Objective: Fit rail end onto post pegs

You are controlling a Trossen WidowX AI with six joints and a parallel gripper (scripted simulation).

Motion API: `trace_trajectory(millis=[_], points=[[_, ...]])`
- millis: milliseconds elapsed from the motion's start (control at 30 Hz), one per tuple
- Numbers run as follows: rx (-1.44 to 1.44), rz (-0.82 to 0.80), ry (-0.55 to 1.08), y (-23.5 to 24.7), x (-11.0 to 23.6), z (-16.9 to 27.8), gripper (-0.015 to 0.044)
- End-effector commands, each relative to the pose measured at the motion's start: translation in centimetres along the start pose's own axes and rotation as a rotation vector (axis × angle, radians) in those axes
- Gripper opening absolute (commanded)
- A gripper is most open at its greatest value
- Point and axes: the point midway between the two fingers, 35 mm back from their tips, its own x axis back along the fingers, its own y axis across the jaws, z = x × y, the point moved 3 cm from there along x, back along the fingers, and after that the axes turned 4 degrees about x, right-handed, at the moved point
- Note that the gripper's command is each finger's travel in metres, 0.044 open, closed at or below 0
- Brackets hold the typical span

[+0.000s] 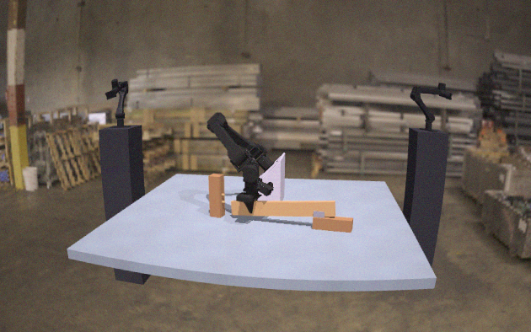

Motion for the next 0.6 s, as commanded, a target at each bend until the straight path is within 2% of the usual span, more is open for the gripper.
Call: trace_trajectory(millis=[0, 567], points=[[0.001, 0.011, -0.006, -0.28, 0.61, -0.21, 0.0], [0.001, 0.011, -0.007, -0.34, 1.47, -0.2, 0.0]])
